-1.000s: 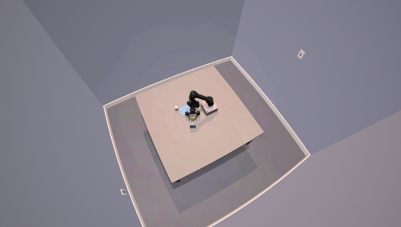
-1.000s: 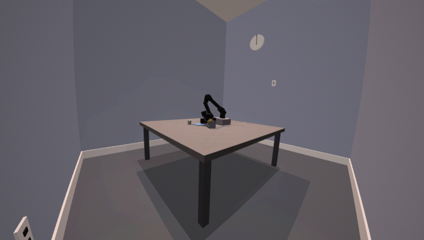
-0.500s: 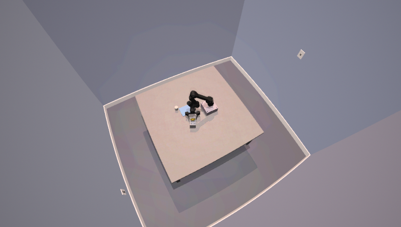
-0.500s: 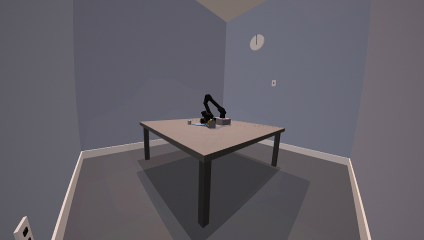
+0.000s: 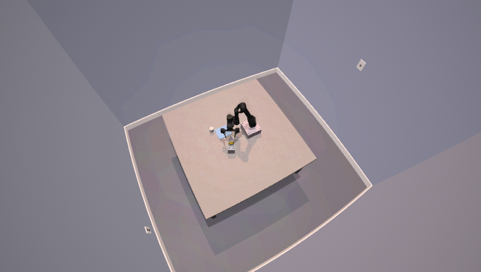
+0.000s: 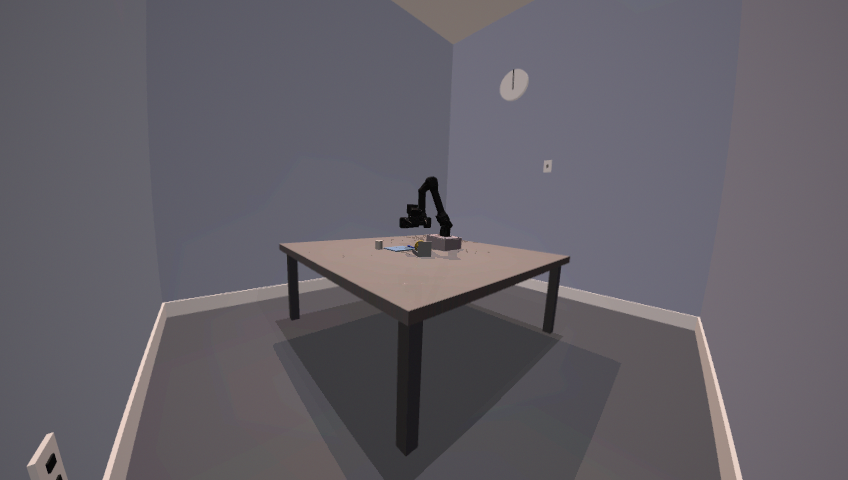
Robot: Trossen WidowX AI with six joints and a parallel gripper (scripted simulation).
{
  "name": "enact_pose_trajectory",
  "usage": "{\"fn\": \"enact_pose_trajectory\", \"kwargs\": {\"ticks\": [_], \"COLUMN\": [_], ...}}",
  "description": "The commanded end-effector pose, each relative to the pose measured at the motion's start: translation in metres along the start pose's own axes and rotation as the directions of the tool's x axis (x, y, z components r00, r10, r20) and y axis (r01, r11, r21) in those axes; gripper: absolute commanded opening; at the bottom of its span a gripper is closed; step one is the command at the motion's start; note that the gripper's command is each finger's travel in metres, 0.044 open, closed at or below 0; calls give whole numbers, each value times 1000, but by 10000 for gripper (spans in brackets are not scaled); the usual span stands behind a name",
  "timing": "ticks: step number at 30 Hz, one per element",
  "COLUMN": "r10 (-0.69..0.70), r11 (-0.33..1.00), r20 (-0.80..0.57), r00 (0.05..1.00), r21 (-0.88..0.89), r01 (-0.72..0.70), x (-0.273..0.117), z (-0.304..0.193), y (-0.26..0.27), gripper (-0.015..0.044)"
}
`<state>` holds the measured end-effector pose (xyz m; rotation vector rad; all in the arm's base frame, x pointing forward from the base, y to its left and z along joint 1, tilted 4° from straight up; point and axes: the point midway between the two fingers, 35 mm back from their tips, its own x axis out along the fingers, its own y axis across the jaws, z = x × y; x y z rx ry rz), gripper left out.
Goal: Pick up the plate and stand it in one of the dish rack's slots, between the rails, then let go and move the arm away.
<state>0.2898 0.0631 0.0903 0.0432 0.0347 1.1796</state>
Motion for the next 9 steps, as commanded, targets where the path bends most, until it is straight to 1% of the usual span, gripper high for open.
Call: {"fn": "enact_pose_trajectory", "kwargs": {"ticks": [1, 9], "r10": [-9, -178], "r11": [1000, 973], "r20": [0, -50], "r00": [1000, 983], "r21": [19, 142], "r01": [9, 184], "x": [0, 3], "z": [4, 9], "y": [-3, -53], "gripper": [400, 400]}}
